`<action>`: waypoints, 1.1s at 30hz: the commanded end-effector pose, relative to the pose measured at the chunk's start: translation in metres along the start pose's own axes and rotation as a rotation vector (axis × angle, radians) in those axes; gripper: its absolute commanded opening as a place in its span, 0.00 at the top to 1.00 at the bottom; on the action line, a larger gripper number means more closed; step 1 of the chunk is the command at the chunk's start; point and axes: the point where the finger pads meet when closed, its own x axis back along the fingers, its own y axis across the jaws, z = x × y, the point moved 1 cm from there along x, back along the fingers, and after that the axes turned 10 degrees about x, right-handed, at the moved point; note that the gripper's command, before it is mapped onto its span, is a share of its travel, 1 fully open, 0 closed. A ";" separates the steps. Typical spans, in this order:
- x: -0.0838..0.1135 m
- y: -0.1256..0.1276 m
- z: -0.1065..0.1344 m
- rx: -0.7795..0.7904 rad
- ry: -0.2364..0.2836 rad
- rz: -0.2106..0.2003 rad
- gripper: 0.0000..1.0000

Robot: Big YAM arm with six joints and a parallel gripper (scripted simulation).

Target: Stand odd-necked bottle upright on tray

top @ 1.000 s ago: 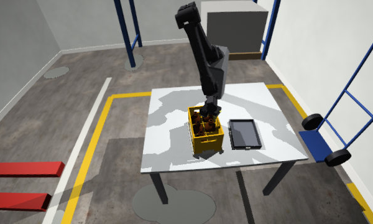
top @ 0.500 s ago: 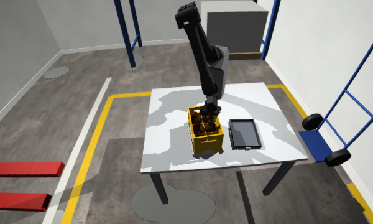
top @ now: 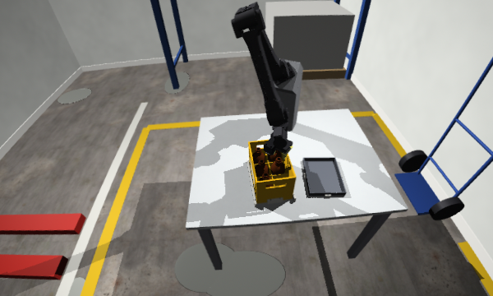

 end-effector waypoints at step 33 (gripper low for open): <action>-0.003 -0.005 -0.002 -0.001 -0.003 0.007 0.39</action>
